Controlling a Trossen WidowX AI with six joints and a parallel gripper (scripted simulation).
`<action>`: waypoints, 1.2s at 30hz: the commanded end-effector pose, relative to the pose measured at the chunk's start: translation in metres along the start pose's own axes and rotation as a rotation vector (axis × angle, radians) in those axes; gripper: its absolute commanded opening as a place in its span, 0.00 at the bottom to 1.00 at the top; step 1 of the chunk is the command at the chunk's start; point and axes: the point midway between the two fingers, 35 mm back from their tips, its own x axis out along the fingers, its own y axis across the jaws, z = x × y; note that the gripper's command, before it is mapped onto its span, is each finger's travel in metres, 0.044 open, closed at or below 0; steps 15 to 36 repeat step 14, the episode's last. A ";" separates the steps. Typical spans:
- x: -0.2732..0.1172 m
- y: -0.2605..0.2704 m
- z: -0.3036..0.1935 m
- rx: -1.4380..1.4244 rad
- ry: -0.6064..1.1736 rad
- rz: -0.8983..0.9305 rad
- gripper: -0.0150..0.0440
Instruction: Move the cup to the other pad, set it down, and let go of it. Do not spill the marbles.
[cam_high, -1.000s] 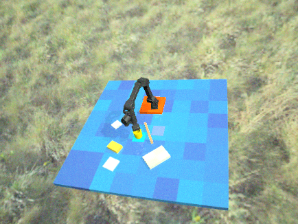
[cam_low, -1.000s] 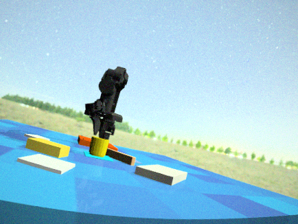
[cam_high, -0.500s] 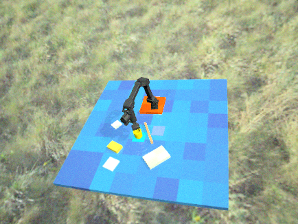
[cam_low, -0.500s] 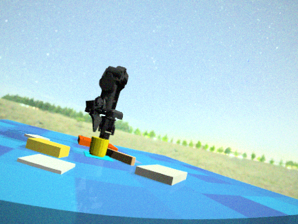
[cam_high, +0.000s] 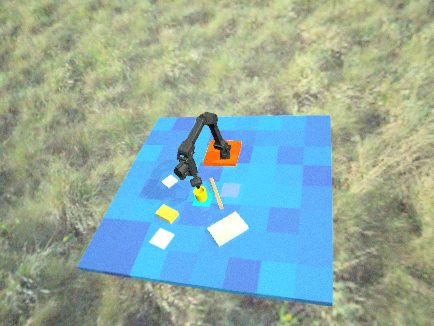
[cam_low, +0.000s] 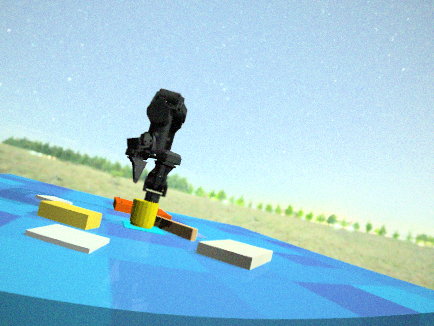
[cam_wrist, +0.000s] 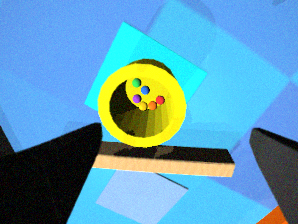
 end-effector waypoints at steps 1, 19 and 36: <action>-0.013 0.000 0.000 -0.004 0.001 0.003 1.00; -0.037 0.000 0.002 -0.002 -0.004 0.003 1.00; -0.037 0.000 0.002 -0.002 -0.004 0.003 1.00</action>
